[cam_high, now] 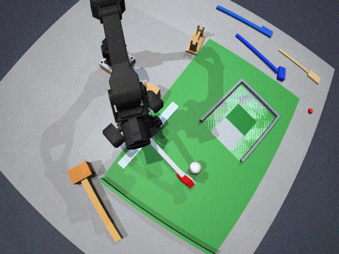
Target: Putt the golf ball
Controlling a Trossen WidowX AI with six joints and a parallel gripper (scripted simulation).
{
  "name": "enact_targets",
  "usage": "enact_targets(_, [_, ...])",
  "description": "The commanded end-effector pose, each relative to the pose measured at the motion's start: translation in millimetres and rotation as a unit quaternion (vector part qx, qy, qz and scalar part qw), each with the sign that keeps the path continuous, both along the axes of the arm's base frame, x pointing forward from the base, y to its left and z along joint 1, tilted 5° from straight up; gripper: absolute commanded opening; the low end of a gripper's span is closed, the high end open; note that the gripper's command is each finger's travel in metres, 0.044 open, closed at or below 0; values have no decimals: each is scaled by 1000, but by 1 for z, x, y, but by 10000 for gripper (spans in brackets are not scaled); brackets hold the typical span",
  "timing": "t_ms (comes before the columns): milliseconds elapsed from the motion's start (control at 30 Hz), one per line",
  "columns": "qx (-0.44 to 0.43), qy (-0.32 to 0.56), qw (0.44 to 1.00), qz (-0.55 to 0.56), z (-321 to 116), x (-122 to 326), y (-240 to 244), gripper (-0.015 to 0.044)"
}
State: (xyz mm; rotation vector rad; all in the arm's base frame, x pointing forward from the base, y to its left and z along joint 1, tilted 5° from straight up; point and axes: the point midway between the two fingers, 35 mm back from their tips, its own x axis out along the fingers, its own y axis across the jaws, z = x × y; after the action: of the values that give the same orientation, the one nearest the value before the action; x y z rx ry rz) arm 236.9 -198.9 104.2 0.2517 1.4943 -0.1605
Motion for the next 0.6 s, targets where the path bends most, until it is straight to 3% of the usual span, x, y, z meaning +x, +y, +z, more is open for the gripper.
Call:
enact_targets(0, [-1,0,1000,-2,-7,1,0,0])
enact_targets(567, [1,1,1000,0,-20,1,1,0])
